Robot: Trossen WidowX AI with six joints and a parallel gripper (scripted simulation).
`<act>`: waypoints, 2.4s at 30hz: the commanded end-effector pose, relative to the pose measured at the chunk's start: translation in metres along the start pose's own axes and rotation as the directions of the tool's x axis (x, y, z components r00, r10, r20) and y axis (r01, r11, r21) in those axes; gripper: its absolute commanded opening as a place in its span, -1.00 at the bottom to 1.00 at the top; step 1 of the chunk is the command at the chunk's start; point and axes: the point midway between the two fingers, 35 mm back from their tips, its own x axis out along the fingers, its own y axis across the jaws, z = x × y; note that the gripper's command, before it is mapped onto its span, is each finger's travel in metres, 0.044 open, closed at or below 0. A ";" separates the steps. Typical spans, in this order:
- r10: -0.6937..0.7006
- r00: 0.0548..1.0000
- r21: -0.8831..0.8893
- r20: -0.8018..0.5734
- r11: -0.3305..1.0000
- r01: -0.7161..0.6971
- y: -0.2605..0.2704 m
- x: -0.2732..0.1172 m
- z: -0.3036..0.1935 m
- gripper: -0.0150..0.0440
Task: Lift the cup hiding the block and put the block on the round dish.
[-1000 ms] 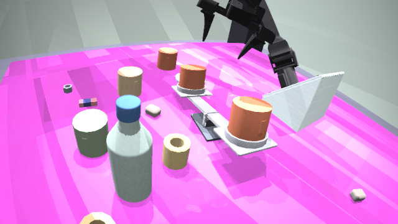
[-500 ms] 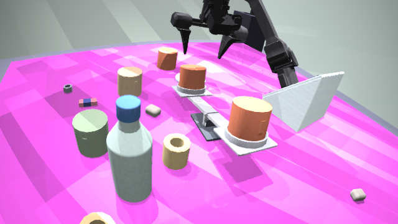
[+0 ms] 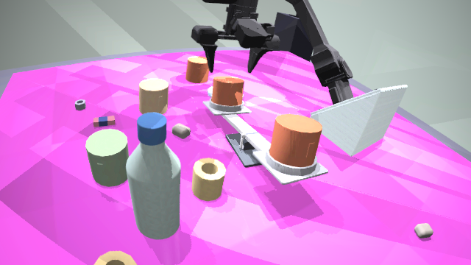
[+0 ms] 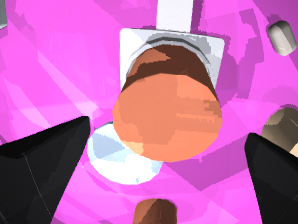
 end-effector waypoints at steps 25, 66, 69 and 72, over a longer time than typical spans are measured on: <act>-0.001 1.000 -0.003 0.001 1.000 0.001 0.000 0.044 0.000 1.00; -0.012 1.000 -0.017 0.004 1.000 0.012 -0.002 0.048 0.000 -0.49; -0.015 1.000 -0.020 0.005 1.000 0.015 -0.002 0.044 0.001 -0.49; -0.017 1.000 -0.024 0.007 1.000 0.017 -0.003 0.040 0.001 -0.49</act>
